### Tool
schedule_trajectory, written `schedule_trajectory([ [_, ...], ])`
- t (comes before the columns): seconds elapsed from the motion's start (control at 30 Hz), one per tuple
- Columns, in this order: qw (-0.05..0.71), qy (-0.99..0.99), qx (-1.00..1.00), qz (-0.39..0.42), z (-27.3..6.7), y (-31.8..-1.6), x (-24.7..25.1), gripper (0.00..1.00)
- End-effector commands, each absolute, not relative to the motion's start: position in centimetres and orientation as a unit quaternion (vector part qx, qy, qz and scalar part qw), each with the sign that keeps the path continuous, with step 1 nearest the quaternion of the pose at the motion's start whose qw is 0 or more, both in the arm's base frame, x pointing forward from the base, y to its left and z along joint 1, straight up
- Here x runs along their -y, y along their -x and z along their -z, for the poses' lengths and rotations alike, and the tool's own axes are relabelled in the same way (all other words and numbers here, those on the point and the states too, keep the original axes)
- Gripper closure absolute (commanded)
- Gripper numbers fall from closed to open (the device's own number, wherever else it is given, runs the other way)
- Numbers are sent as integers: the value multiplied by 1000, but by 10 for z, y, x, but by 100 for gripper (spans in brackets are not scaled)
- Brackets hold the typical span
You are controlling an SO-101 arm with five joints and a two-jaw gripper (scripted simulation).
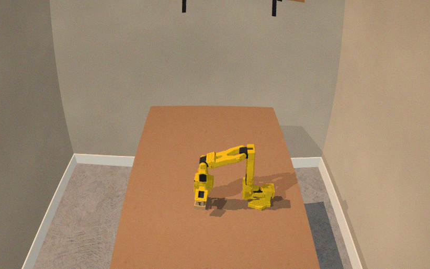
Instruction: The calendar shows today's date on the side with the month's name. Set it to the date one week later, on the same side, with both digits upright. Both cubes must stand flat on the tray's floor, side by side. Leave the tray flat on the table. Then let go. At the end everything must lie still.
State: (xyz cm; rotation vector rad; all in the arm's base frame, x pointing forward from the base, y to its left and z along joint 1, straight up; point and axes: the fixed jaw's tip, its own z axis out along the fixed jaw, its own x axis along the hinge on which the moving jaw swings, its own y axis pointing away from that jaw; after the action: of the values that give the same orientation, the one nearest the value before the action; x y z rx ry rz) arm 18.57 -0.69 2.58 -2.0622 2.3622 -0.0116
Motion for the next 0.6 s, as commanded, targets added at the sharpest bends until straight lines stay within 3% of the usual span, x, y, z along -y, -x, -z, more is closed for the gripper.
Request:
schedule_trajectory([
  [0.0, 18, 652, -757, 17, -32, -193, 9, 84],
  [0.23, 18, 652, -757, 17, -32, -193, 9, 85],
  [0.57, 18, 652, -757, 17, -32, -193, 9, 100],
])
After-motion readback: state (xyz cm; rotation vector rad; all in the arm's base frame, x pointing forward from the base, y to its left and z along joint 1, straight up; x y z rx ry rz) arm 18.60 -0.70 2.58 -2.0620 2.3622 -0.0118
